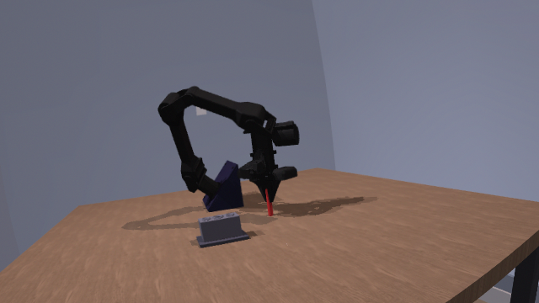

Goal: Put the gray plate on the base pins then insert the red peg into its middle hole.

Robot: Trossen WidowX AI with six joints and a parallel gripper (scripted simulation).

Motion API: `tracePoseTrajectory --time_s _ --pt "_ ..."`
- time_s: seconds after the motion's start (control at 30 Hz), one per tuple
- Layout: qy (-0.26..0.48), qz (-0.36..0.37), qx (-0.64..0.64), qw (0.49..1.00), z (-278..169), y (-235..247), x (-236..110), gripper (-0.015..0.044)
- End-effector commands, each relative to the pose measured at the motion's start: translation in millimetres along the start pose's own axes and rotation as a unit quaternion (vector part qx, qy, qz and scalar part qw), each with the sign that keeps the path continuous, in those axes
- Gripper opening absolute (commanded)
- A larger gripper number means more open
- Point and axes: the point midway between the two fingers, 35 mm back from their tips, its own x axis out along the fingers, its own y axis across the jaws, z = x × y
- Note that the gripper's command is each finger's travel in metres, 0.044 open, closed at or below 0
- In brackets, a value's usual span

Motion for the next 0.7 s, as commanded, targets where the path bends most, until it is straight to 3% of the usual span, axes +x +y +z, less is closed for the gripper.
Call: tracePoseTrajectory --time_s 0.0,0.23,0.67 --pt "-0.002 0.0 -0.002 1.0 0 0 1 0.0" --pt "-0.002 0.001 -0.002 1.0 0 1 -4 0.0" --pt "0.0 0.001 -0.003 1.0 -1 5 -45 0.0"
